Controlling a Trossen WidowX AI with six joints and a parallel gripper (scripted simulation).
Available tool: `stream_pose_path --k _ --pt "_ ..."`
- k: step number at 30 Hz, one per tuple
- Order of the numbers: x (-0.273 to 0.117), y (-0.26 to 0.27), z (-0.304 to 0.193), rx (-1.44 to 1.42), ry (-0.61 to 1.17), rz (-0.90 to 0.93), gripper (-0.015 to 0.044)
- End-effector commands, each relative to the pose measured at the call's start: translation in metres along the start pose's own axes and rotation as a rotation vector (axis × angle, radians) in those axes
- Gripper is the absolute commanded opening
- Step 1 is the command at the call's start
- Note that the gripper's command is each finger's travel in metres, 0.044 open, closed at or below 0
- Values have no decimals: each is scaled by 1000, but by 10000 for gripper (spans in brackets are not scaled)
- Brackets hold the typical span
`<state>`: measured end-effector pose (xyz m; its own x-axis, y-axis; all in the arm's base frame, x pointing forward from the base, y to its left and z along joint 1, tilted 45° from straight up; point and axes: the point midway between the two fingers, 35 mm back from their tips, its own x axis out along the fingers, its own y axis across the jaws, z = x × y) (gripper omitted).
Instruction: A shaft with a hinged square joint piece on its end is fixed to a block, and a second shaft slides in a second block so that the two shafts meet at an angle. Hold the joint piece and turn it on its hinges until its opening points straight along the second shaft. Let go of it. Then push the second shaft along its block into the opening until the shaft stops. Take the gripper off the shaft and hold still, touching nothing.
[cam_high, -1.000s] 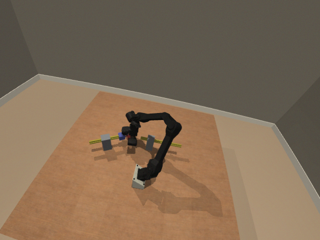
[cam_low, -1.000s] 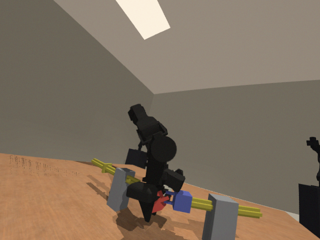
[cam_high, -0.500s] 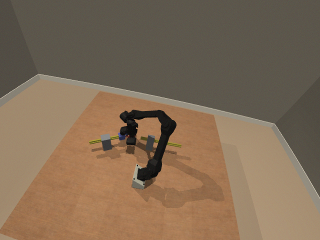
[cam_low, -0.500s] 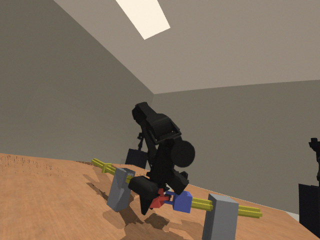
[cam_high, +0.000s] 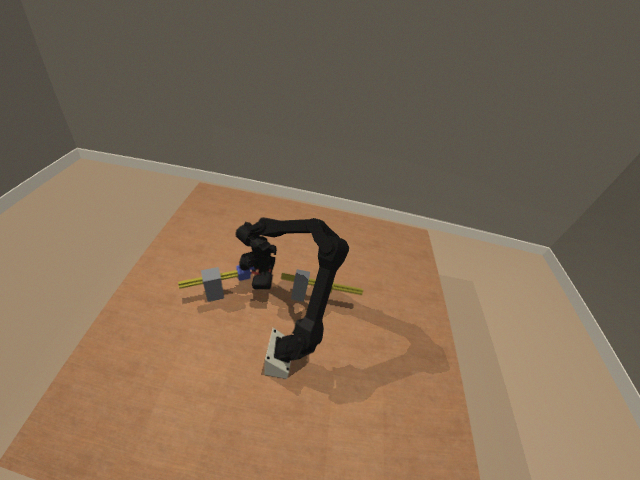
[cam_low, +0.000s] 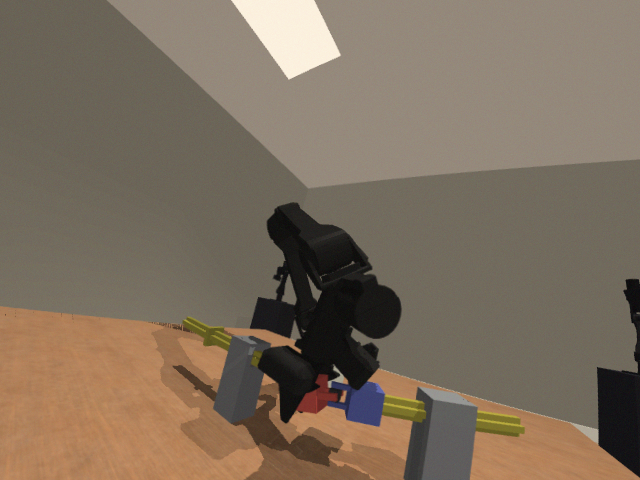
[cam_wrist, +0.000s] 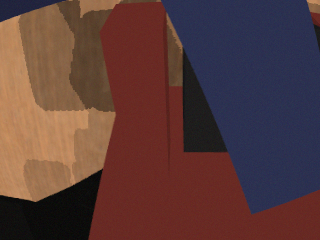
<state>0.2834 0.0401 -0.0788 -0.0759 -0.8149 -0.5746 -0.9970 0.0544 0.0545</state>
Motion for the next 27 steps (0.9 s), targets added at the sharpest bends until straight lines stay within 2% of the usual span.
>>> stream_pose_path --k 1,18,23,26,27 --pt "0 0 0 5 11 1 0" --pt "-1 0 0 0 8 0 0" --pt "-1 0 0 0 8 0 131" --pt "-1 0 0 0 8 0 147" --pt "-1 0 0 0 8 0 173"
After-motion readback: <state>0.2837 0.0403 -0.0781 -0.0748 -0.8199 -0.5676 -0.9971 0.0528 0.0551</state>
